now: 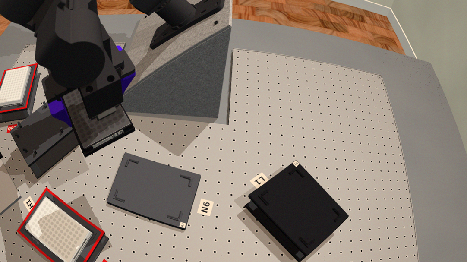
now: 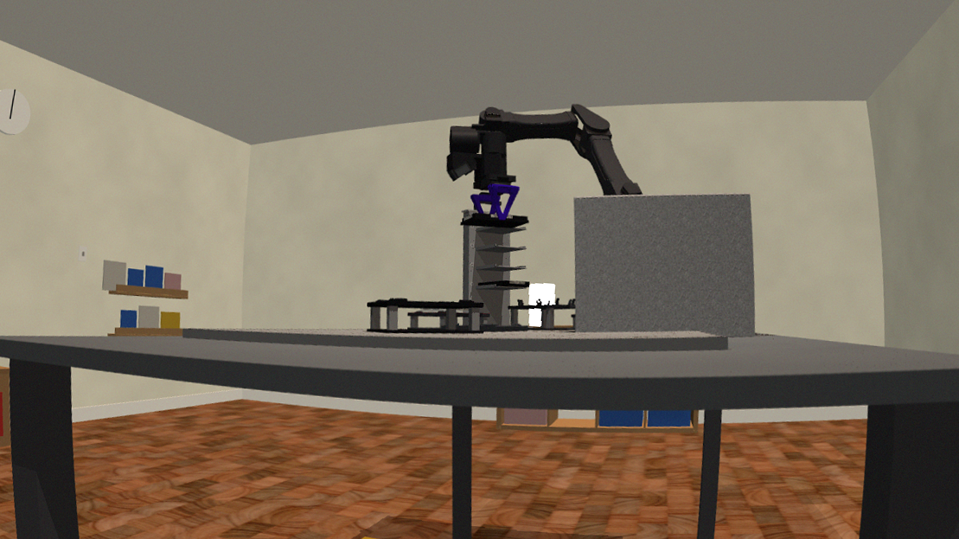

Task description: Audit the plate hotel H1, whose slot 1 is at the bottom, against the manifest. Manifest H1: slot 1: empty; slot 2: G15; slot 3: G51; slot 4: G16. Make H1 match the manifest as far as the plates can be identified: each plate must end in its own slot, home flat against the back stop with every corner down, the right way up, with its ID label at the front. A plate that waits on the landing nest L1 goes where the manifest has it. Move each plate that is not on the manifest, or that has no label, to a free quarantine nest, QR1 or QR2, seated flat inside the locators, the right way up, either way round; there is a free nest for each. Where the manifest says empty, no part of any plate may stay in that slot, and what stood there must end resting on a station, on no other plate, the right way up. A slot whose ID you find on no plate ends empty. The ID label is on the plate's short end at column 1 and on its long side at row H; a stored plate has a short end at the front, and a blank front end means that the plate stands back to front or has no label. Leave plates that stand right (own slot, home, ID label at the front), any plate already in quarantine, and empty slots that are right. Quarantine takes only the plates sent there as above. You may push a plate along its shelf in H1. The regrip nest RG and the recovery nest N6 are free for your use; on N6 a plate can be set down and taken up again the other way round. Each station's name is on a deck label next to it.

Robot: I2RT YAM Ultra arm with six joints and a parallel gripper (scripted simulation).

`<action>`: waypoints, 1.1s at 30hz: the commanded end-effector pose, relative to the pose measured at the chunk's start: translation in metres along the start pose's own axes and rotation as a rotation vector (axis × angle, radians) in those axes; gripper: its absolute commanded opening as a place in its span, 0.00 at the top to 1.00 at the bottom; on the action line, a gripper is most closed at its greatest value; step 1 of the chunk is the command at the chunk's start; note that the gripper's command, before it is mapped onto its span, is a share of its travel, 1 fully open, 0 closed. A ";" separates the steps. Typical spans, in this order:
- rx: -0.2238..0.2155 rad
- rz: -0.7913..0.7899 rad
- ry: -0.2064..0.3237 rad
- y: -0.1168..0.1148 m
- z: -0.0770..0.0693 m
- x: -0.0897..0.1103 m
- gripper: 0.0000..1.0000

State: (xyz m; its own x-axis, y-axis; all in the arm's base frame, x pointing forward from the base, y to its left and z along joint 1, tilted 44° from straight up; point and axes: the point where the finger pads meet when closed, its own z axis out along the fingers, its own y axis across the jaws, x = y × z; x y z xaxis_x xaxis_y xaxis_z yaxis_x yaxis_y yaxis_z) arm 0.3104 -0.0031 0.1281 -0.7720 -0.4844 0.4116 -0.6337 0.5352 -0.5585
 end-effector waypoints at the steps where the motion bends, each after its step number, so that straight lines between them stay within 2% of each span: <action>1: 0.004 -0.066 -0.018 0.005 -0.005 -0.006 0.14; 11: 0.005 -0.199 -0.017 0.005 -0.005 -0.006 0.14; 26: 0.008 -0.550 -0.017 0.046 -0.005 -0.034 0.14; 28: 0.008 -0.550 -0.017 0.046 -0.005 -0.034 0.14; 33: 0.009 -0.666 -0.017 0.060 -0.006 -0.043 0.14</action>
State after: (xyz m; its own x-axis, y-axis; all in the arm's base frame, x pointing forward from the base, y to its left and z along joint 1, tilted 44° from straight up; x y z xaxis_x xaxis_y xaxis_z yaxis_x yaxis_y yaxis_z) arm 0.3060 0.0435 0.0841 -0.2881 -0.7000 0.6535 -0.9561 0.1714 -0.2379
